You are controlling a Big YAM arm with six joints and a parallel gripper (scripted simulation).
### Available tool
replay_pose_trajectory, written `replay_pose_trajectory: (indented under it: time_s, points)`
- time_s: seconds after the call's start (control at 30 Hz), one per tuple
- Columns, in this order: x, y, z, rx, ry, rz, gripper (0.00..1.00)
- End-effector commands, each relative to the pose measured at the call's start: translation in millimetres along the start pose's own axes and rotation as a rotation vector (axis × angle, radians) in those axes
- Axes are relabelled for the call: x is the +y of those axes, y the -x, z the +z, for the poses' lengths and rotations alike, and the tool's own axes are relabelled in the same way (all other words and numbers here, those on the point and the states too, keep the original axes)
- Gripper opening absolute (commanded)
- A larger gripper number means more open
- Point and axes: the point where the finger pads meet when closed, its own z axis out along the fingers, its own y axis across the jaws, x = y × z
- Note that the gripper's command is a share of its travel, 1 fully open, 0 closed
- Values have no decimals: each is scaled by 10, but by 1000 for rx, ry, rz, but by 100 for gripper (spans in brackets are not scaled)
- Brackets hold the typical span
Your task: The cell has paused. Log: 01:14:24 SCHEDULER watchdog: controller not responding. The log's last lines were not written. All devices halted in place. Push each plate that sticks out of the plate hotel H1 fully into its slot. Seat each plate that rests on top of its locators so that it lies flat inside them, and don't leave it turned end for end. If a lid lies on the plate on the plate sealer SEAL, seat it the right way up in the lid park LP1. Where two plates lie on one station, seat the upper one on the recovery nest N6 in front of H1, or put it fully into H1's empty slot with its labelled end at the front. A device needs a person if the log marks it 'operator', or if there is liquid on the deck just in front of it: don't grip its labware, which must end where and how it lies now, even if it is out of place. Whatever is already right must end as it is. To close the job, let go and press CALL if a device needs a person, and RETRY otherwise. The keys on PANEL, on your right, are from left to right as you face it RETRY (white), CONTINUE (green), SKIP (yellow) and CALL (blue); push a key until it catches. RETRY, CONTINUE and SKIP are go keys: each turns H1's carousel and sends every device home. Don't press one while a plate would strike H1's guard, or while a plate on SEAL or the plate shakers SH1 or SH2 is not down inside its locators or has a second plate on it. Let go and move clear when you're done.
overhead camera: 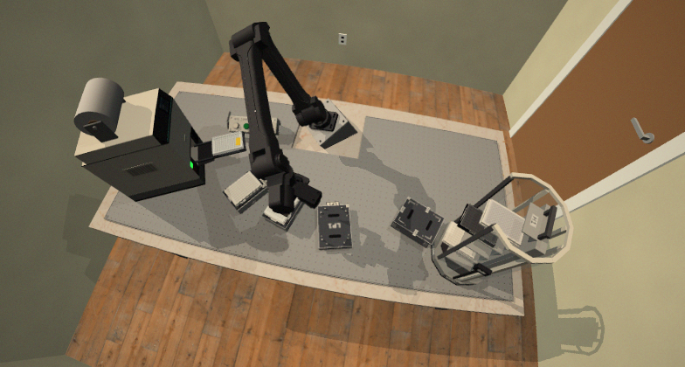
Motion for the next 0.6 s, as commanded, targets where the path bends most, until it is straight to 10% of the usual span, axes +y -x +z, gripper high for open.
replay_pose_trajectory:
  time_s: [0.0, 0.13, 0.27, 0.57]
  points:
    - [-95, 12, -23, -11, -18, 11, 100]
    - [-15, -15, 107, 8, 9, 0, 100]
    - [-165, 29, -321, -31, -46, 23, 100]
    - [-151, 44, -520, -25, -36, 18, 100]
